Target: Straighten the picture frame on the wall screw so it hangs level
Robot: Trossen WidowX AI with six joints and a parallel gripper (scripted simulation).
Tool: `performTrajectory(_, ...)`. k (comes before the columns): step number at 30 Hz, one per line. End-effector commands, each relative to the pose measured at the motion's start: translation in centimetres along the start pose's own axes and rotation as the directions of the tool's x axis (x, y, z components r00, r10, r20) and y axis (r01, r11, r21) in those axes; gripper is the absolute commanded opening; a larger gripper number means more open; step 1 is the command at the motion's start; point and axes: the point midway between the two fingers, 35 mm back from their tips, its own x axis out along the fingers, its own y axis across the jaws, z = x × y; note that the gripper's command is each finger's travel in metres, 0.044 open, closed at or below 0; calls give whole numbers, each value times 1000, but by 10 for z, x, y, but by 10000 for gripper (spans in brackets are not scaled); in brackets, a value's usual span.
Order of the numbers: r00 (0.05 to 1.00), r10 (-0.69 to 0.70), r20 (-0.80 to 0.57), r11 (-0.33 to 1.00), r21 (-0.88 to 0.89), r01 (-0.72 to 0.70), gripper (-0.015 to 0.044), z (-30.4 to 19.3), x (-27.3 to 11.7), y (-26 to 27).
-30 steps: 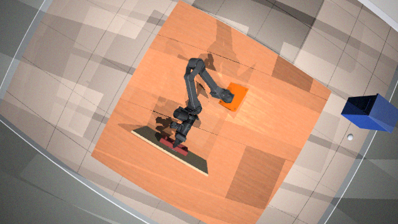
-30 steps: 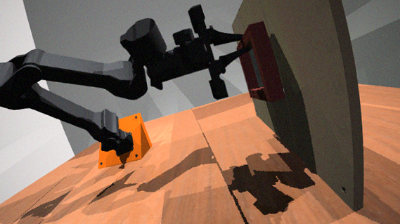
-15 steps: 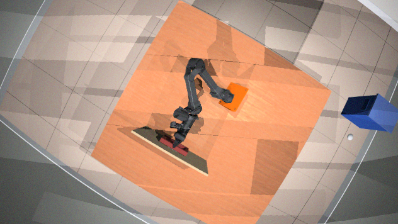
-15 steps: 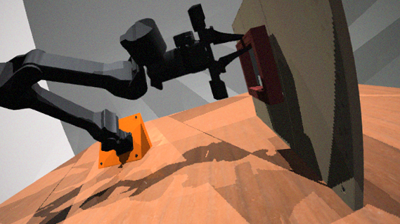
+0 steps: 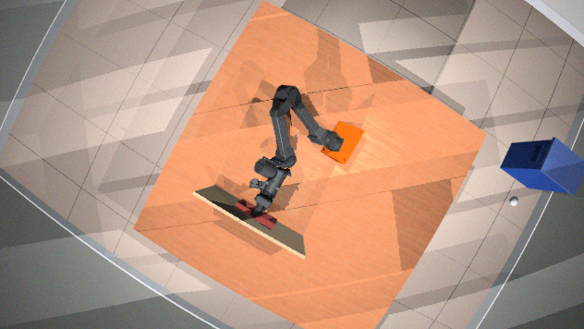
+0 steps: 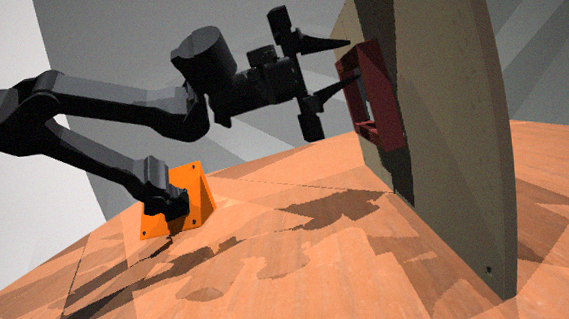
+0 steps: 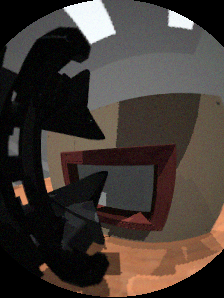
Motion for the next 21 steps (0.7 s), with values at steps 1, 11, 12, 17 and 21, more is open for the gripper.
performTrajectory(1, 1000, -2, 1, 1000, -4, 2, 260, 0, -1, 0)
performTrajectory(11, 1000, -1, -3, 992, -129, 0, 260, 3, -81, 1)
performTrajectory(12, 1000, 0, -3, 990, -143, 0, 260, 2, -89, -1)
performTrajectory(17, 1000, 0, -4, 987, -162, 0, 260, 0, -100, -4)
performTrajectory(21, 1000, 8, 2, 989, -146, -8, 260, 2, -96, 4)
